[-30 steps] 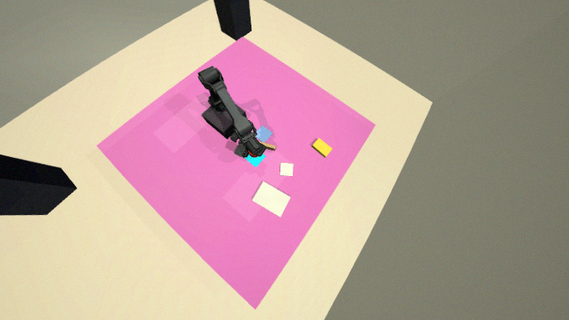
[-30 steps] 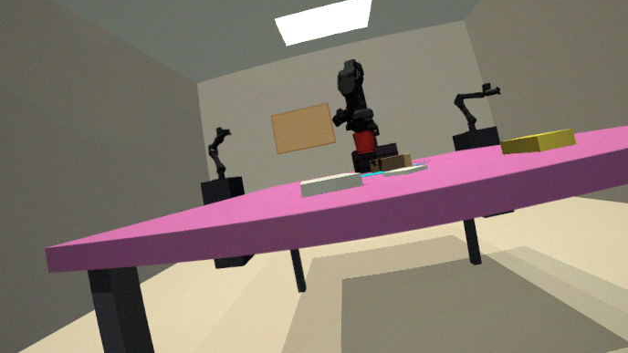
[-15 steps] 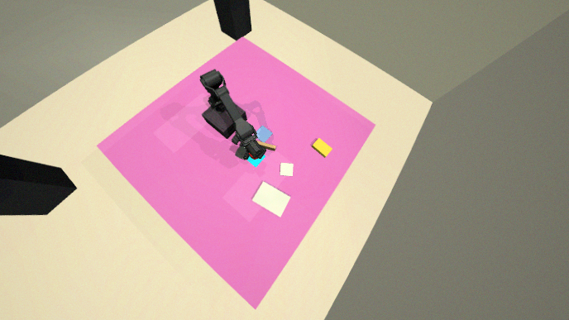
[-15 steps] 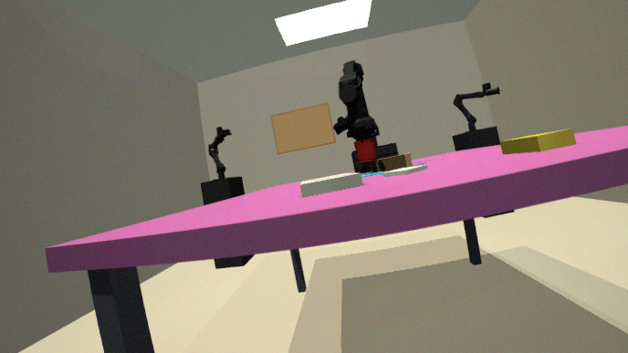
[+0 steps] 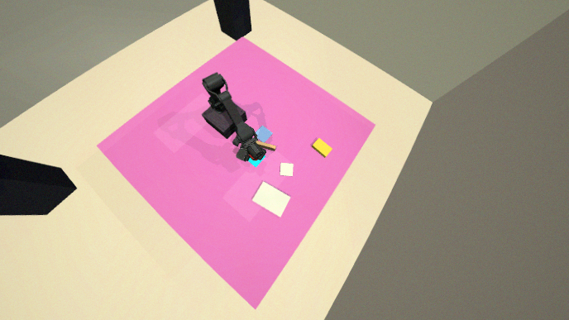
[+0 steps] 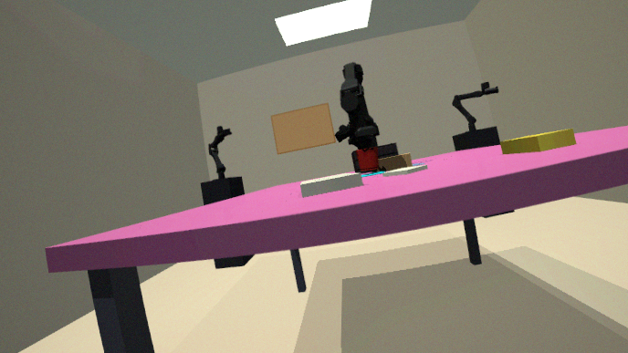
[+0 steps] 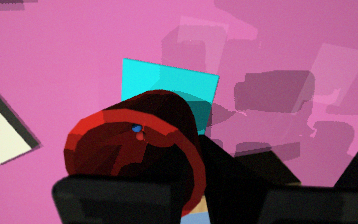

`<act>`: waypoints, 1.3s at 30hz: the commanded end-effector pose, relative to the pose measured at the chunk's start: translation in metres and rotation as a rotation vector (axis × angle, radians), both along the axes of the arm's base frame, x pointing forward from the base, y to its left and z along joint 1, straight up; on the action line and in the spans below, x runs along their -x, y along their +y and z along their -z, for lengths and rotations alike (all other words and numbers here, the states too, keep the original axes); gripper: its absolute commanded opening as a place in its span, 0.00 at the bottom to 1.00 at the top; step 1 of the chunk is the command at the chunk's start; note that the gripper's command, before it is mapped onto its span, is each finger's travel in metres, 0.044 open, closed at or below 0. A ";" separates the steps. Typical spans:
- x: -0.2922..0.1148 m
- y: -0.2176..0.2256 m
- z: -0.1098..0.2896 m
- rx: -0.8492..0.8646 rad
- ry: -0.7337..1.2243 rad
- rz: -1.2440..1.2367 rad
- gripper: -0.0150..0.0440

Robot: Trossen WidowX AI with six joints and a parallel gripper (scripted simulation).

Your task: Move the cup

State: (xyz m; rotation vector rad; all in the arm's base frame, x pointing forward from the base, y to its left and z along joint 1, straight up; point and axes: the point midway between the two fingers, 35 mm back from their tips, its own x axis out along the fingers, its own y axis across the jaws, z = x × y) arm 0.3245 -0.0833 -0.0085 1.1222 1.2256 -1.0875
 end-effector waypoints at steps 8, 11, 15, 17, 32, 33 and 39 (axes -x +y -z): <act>0.003 0.002 0.011 -0.008 0.014 -0.004 0.25; 0.002 0.001 0.008 -0.002 0.008 0.000 0.25; 0.002 0.001 0.008 -0.002 0.008 0.000 0.25; 0.002 0.001 0.008 -0.002 0.008 0.000 0.25; 0.002 0.001 0.008 -0.002 0.008 0.000 0.47; 0.002 0.001 0.007 -0.002 0.008 0.000 0.47; 0.002 0.000 -0.002 -0.003 0.009 -0.001 0.47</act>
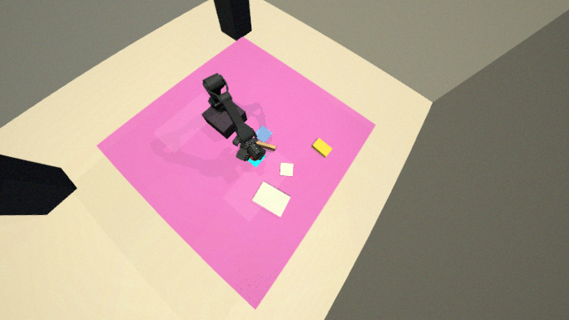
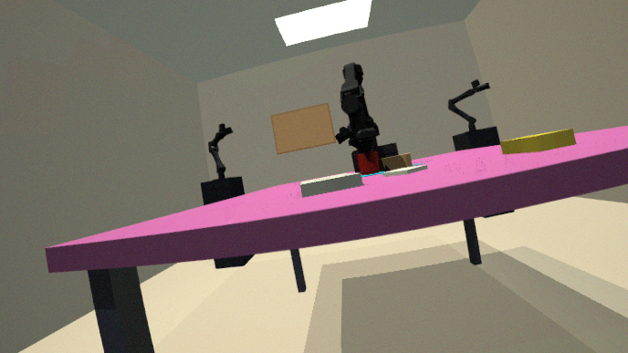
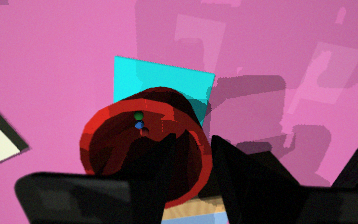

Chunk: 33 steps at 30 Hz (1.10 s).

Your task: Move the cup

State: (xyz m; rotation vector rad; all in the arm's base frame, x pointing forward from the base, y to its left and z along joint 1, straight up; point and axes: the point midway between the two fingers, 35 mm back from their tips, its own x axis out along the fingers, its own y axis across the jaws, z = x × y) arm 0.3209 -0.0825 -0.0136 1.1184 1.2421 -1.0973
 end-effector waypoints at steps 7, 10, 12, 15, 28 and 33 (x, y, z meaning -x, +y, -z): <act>-0.001 -0.001 -0.021 -0.001 -0.007 -0.002 0.47; -0.001 -0.001 -0.026 -0.001 -0.006 -0.003 0.47; -0.001 -0.001 -0.030 -0.002 -0.006 -0.003 0.47; 0.000 -0.001 -0.036 -0.002 -0.005 -0.003 0.47; 0.002 -0.002 -0.044 -0.001 0.003 0.000 0.60; 0.002 -0.002 -0.044 -0.001 0.003 0.000 0.83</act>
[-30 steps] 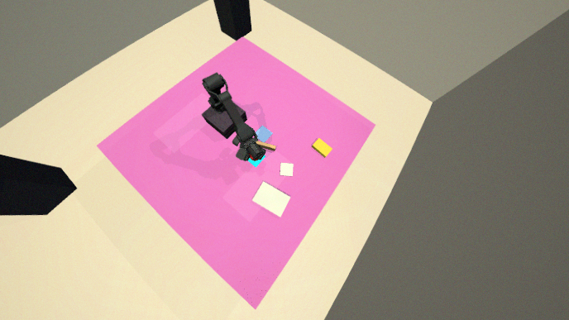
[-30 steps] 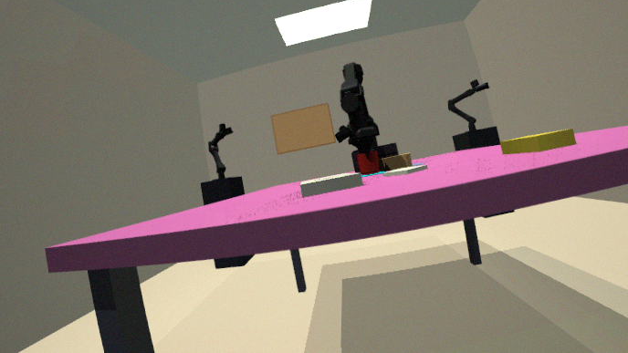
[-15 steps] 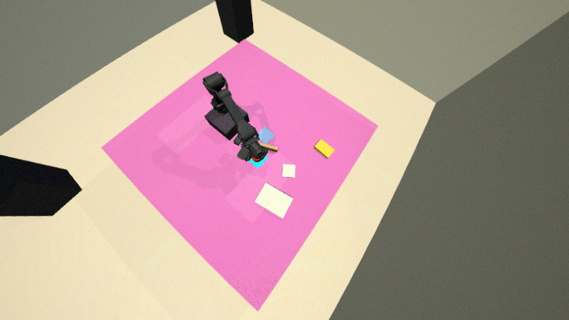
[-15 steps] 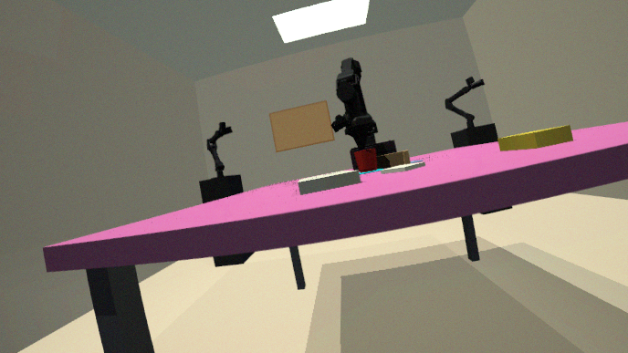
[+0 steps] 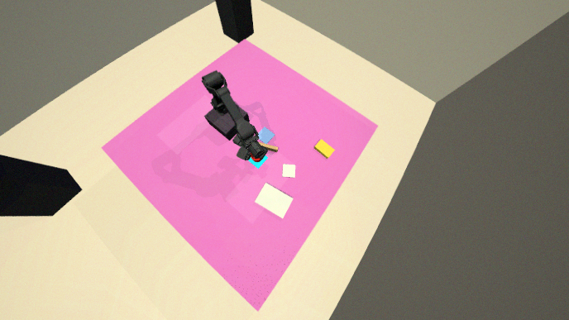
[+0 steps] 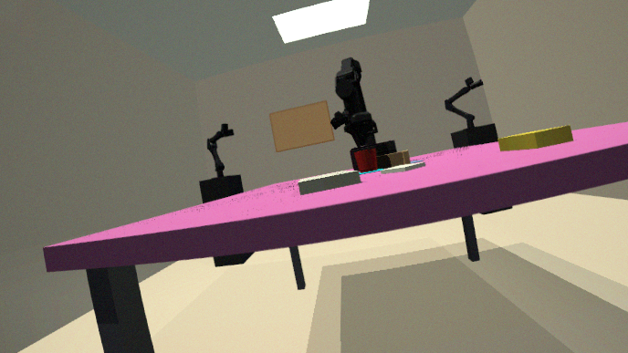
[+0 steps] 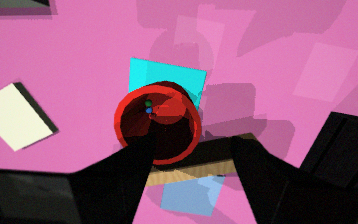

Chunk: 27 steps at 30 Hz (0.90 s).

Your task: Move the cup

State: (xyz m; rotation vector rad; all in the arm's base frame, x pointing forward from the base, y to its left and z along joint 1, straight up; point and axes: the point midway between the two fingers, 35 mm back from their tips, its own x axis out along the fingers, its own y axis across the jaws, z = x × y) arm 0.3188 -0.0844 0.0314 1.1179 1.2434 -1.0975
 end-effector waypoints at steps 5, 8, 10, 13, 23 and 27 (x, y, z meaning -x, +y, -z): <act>-0.001 0.000 -0.010 -0.001 0.000 0.000 1.00; 0.000 0.000 -0.025 -0.001 -0.001 -0.001 1.00; 0.000 0.000 -0.035 -0.002 -0.002 -0.002 1.00; 0.001 0.000 -0.050 -0.003 -0.003 -0.003 1.00; 0.001 -0.002 -0.059 0.001 -0.004 0.000 1.00; 0.001 -0.002 -0.059 0.001 -0.004 0.000 1.00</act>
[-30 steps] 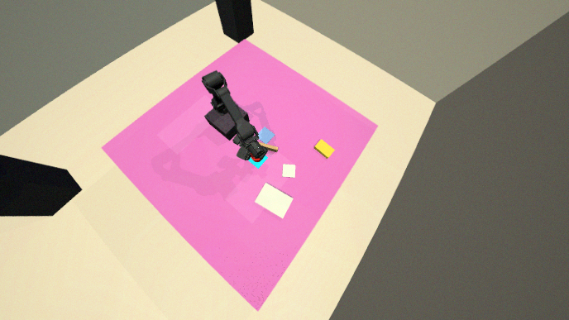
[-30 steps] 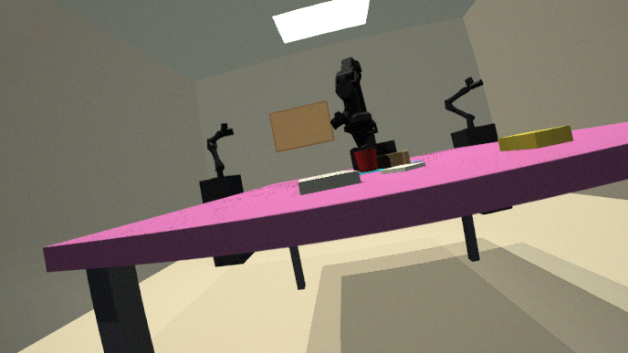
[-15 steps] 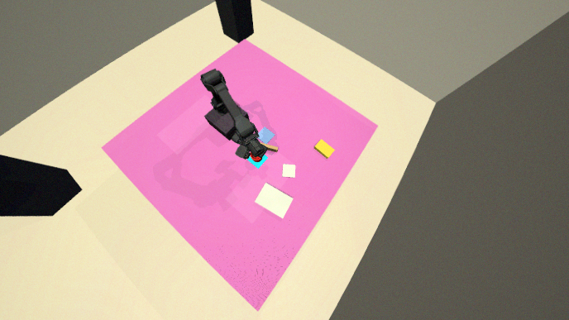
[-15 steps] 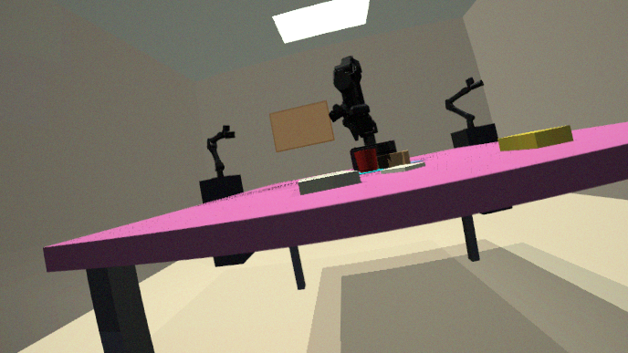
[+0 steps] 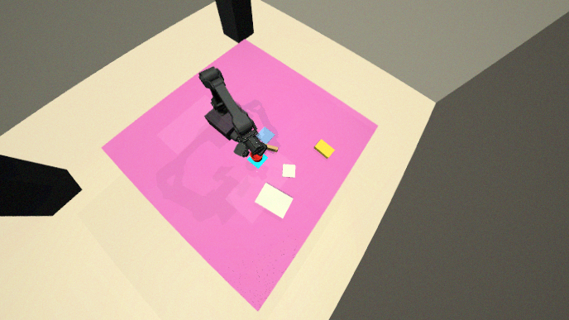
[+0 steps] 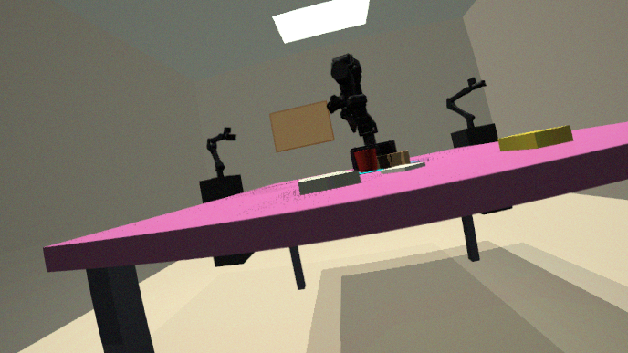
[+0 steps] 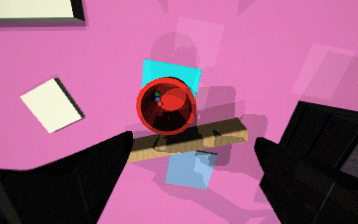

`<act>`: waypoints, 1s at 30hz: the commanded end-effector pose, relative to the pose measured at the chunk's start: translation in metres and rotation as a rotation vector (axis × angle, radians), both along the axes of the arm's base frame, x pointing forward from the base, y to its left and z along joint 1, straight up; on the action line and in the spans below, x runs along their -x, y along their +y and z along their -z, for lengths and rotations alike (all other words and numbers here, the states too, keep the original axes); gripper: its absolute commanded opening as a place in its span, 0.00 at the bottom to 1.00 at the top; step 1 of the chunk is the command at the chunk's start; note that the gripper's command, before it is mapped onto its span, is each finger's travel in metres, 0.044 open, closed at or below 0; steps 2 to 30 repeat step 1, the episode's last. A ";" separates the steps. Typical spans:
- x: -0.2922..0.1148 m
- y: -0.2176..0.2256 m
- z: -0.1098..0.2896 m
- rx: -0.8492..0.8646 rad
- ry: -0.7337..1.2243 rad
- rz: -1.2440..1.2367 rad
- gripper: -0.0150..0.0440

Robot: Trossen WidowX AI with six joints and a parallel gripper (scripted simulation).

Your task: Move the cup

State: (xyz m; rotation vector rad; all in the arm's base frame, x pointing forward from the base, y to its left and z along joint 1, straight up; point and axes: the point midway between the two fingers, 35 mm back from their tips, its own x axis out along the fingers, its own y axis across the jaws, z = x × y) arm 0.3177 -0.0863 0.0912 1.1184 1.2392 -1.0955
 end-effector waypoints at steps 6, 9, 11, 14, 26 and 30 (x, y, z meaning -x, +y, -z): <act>0.000 0.000 0.001 0.000 0.000 0.000 1.00; 0.000 0.000 0.001 0.000 0.000 0.000 1.00; 0.000 0.000 0.001 0.000 0.000 0.000 1.00; 0.000 0.000 0.001 0.000 0.000 0.000 1.00; 0.000 0.000 0.001 0.000 0.000 0.000 1.00; 0.000 0.000 0.001 0.000 0.000 0.000 1.00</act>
